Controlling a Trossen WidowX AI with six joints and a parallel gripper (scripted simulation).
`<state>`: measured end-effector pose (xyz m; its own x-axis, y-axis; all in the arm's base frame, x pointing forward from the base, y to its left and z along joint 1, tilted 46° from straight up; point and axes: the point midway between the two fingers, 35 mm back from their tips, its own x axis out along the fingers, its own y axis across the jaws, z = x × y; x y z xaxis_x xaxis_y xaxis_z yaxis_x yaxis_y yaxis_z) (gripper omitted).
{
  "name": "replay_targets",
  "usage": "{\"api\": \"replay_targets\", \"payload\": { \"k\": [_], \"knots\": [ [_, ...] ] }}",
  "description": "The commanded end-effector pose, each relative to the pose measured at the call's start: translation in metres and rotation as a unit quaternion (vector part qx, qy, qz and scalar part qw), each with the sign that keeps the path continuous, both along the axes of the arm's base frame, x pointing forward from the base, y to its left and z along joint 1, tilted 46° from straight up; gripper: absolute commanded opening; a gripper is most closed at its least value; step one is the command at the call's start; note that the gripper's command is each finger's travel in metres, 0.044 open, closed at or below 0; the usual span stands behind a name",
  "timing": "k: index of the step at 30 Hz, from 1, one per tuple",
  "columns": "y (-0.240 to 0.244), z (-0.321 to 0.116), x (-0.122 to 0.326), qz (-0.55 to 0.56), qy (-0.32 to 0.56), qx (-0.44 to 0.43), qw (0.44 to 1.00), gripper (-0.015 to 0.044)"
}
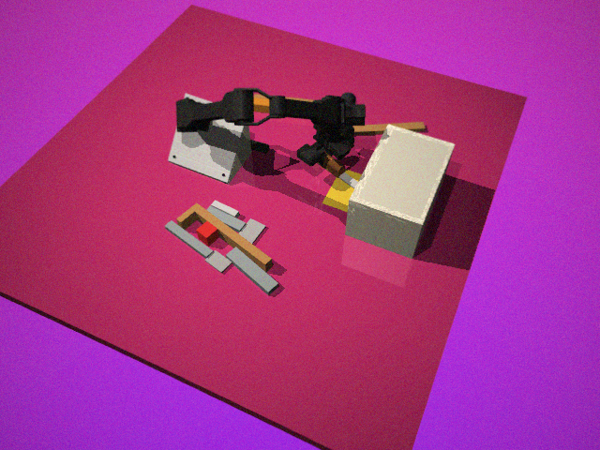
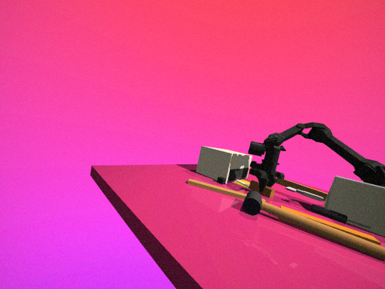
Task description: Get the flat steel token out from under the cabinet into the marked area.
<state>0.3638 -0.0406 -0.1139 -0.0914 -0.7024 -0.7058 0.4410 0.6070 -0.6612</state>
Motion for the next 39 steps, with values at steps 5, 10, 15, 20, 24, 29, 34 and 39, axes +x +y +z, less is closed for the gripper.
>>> {"api": "replay_targets", "payload": {
  "k": [5,10,15,20,24,29,34,39],
  "knots": [
    [0.001,-0.002,-0.008,-0.003,-0.001,-0.002,1.000,0.0000],
    [0.004,-0.004,-0.013,-0.003,-0.001,-0.002,1.000,0.0000],
    [0.007,-0.006,-0.019,-0.003,-0.001,-0.002,1.000,0.0000],
    [0.009,-0.008,-0.025,-0.003,-0.001,-0.002,1.000,0.0000],
    [0.012,-0.010,-0.030,-0.003,-0.001,-0.001,1.000,0.0000],
    [0.015,-0.012,-0.037,-0.003,-0.001,-0.001,1.000,0.0000],
    [0.018,-0.014,-0.043,-0.003,0.000,-0.001,1.000,0.0000],
    [0.021,-0.017,-0.050,-0.003,0.000,-0.001,1.000,0.0000]
  ]
}}
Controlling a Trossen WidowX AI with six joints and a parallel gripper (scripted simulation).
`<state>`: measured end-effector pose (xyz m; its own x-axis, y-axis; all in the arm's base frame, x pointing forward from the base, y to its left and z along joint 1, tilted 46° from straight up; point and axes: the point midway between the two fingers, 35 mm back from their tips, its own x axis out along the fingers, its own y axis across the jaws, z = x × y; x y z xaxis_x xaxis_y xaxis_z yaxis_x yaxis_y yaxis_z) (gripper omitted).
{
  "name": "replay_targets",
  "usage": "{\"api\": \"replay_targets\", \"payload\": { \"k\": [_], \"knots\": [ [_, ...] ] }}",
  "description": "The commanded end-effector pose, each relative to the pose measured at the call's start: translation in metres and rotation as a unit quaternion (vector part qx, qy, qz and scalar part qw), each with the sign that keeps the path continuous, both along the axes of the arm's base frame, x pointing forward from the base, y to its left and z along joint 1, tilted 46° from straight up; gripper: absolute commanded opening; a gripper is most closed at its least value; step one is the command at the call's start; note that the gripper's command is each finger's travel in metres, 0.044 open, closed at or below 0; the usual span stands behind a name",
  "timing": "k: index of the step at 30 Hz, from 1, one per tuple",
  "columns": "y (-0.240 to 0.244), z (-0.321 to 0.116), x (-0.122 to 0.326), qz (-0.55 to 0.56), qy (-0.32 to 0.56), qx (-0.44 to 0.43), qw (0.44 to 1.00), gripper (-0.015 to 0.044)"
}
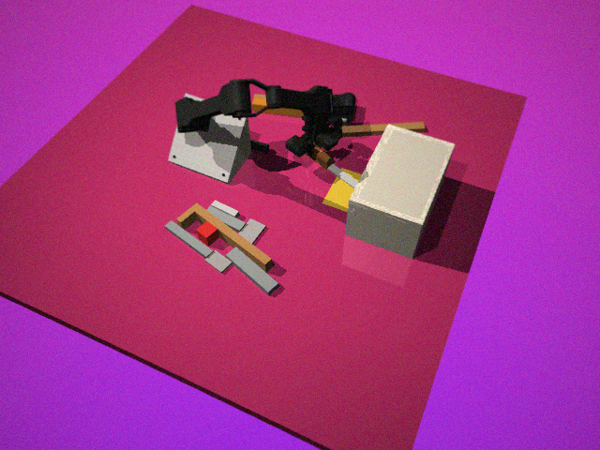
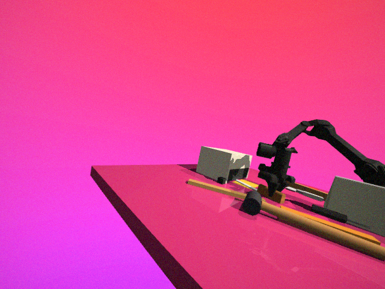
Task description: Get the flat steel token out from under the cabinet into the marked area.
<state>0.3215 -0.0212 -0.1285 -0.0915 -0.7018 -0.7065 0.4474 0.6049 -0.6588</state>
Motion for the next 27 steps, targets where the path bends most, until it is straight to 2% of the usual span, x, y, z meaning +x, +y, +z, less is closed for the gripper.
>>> {"api": "replay_targets", "payload": {
  "k": [1,27],
  "knots": [
    [0.003,-0.003,-0.009,-0.001,0.002,-0.001,1.000,0.0000],
    [0.023,-0.017,-0.050,-0.001,0.003,0.000,1.000,0.0000]
  ]
}}
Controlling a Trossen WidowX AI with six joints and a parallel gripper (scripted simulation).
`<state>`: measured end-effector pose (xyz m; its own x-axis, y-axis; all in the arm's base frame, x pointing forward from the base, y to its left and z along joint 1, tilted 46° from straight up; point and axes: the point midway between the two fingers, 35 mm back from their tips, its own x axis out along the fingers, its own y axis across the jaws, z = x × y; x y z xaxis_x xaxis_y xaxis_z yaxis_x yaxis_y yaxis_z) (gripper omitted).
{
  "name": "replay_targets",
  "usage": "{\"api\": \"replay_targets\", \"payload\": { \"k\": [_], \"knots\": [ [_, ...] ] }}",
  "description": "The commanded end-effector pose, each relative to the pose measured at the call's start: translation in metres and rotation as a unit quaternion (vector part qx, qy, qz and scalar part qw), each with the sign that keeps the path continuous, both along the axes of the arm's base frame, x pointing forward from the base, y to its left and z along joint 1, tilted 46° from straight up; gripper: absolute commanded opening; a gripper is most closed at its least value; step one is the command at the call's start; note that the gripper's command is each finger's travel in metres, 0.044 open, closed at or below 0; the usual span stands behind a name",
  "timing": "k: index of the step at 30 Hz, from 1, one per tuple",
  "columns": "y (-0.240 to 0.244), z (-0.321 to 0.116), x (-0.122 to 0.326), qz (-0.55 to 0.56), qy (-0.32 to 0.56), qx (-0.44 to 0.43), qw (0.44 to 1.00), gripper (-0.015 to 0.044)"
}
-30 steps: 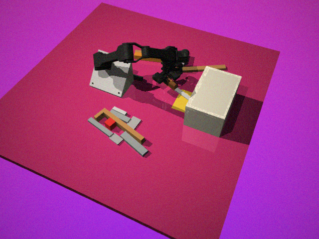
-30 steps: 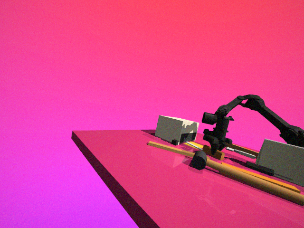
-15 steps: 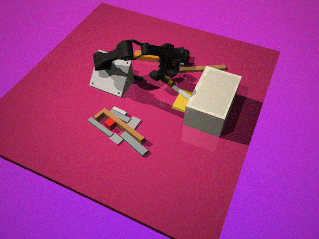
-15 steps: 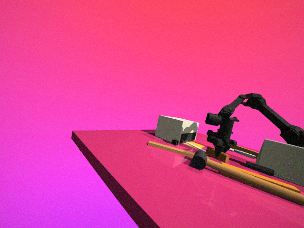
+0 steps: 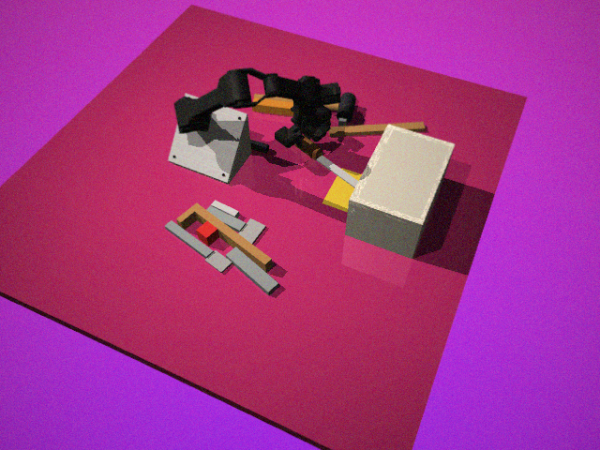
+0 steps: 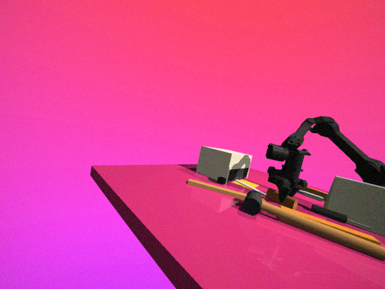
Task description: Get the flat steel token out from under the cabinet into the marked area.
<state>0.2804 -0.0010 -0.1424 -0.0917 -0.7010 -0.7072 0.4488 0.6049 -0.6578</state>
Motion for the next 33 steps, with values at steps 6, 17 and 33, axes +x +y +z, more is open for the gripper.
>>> {"api": "replay_targets", "payload": {
  "k": [6,17,33],
  "knots": [
    [0.008,-0.006,-0.019,0.000,0.003,0.000,1.000,0.0000],
    [0.012,-0.008,-0.025,0.000,0.001,0.000,1.000,0.0000],
    [0.013,-0.008,-0.025,-0.038,-0.036,-0.005,0.999,0.0000]
  ]
}}
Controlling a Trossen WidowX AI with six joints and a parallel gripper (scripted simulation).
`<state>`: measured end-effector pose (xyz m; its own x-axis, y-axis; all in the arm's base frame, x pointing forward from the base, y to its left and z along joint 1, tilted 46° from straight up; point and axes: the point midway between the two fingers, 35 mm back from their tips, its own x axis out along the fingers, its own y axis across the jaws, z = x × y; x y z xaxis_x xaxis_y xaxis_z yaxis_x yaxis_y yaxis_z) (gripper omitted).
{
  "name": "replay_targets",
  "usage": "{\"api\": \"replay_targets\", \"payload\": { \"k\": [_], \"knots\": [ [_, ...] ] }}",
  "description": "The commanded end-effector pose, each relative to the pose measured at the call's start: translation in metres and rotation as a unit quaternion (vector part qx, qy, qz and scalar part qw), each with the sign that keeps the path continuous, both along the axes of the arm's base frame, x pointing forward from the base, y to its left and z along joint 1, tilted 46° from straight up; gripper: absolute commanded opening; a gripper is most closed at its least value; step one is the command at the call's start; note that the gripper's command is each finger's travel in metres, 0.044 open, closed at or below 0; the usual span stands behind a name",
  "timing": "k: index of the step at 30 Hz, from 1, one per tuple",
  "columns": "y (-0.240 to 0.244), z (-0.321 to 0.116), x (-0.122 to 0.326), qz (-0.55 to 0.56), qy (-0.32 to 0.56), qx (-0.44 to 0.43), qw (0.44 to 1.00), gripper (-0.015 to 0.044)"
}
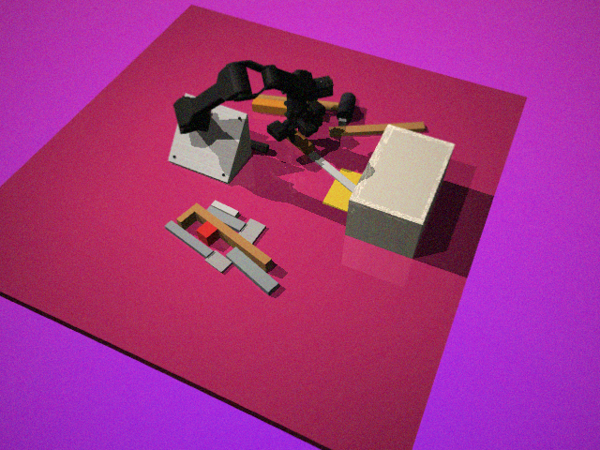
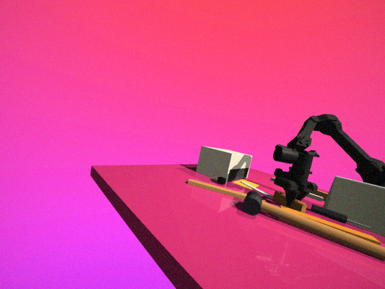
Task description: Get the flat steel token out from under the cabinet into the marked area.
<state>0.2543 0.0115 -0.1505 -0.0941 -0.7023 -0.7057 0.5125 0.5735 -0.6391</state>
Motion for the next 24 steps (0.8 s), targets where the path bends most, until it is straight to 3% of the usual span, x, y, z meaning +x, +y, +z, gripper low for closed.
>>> {"api": "replay_targets", "payload": {
  "k": [1,24],
  "knots": [
    [0.0006,0.0005,0.0007,-0.014,-0.014,-0.001,1.000,0.0000],
    [-0.0065,0.0096,0.0011,-0.043,-0.041,-0.006,0.998,0.0000]
  ]
}}
